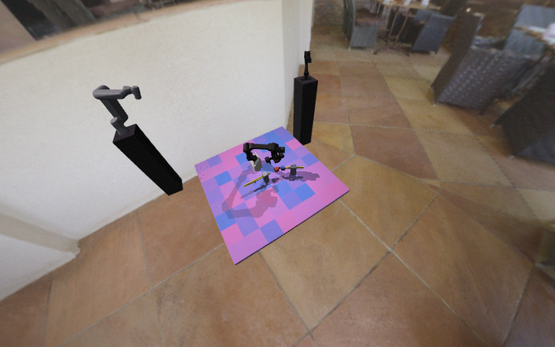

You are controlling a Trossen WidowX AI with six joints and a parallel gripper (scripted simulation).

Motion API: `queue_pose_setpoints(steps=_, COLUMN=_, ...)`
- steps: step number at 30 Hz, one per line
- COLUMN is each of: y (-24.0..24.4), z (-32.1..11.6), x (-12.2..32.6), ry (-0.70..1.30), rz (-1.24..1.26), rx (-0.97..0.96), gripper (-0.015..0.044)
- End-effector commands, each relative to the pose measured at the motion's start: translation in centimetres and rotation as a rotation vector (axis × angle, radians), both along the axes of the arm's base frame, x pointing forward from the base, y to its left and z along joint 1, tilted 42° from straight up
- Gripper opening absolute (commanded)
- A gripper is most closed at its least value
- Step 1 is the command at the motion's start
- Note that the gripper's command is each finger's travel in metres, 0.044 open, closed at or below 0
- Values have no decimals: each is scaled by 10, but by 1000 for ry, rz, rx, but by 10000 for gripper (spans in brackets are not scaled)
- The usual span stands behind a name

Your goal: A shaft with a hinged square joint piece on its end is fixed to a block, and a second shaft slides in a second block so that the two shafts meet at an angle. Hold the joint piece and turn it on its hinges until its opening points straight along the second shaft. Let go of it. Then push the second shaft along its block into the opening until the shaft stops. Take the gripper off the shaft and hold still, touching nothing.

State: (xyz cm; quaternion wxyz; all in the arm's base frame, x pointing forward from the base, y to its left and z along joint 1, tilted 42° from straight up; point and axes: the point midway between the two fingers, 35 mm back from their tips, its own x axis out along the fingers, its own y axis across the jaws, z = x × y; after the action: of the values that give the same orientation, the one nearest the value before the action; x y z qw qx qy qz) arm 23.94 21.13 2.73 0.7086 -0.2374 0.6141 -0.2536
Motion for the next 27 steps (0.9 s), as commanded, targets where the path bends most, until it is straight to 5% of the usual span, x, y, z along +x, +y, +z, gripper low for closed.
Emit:
queue_pose_setpoints(steps=1, y=7, z=11, x=-3, ry=95, rz=104, rx=-2, gripper=440)
queue_pose_setpoints(steps=13, y=6, z=12, x=-3, ry=86, rz=94, rx=5, gripper=440)
queue_pose_setpoints(steps=27, y=-26, z=18, x=7, ry=-117, rz=-289, rx=194, gripper=440)
